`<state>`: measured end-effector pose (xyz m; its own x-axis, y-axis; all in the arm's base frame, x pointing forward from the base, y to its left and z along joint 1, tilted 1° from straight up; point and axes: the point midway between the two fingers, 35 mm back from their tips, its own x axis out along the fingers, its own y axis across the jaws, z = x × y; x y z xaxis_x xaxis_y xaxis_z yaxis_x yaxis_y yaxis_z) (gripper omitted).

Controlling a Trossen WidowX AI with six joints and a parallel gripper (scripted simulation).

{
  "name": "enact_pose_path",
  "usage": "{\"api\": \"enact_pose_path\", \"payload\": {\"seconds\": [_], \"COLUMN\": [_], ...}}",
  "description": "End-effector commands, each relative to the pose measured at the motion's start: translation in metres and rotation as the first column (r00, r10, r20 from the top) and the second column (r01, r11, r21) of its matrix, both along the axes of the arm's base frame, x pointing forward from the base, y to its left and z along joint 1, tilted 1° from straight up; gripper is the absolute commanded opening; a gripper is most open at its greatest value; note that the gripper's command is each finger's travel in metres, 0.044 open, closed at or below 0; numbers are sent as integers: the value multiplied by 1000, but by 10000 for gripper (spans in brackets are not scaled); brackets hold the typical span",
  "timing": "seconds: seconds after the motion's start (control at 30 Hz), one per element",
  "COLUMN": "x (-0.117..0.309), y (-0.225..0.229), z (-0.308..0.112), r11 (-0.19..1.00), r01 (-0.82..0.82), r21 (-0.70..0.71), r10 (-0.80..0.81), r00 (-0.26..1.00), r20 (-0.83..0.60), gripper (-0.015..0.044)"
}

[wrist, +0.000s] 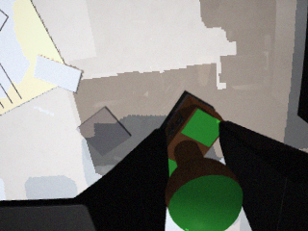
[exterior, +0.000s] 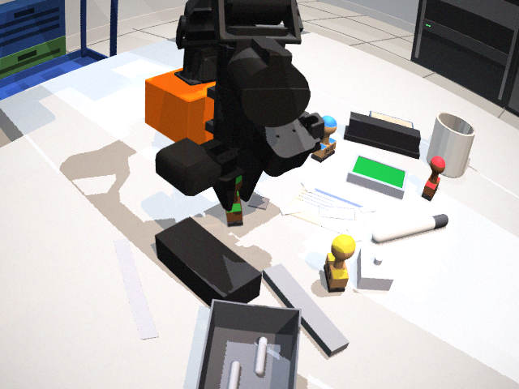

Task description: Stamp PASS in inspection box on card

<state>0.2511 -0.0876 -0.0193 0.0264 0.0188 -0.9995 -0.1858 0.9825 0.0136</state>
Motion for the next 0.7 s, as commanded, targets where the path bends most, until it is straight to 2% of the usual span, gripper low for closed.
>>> {"api": "enact_pose_path", "payload": {"seconds": [0.0, 0.67], "x": [1, 2], "y": [-1, -1], "z": [2, 12], "r11": [1000, 1000], "r01": [1, 1], "r21": [-5, -12], "r10": [-1, -1], "r00": [1000, 1000], "r20": [0, 1], "gripper": [0, 0]}}
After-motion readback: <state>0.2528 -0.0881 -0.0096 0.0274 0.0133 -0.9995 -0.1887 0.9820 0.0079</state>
